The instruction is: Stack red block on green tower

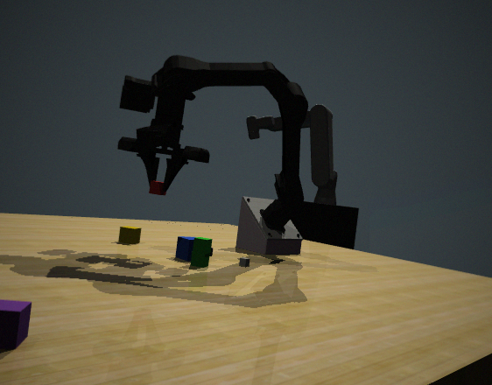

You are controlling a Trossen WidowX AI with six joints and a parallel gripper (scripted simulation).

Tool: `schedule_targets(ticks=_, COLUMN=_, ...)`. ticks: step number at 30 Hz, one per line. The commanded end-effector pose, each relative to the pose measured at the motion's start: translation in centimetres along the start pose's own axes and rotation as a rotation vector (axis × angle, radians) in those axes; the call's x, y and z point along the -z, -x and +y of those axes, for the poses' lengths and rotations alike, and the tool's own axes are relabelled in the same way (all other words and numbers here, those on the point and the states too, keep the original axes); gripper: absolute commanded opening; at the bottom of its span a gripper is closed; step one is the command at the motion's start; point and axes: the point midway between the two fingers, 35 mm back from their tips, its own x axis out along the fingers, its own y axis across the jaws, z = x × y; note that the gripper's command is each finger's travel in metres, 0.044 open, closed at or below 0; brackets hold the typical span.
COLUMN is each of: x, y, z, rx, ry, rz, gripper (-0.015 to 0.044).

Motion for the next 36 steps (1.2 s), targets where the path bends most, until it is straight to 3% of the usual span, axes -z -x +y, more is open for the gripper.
schedule_targets(ticks=1, x=-2.3, y=0.1, z=3.2, rx=-0.006, ry=-0.006, rz=-0.009, gripper=0.0000)
schedule_targets(ticks=14, x=-6.3, y=0.0, z=12.7, rx=-0.041, ry=0.000, rz=-0.023, gripper=0.0000)
schedule_targets(ticks=36, x=-6.4, y=-5.2, z=13.2, rx=-0.043, ry=0.001, rz=-0.025, gripper=0.0000)
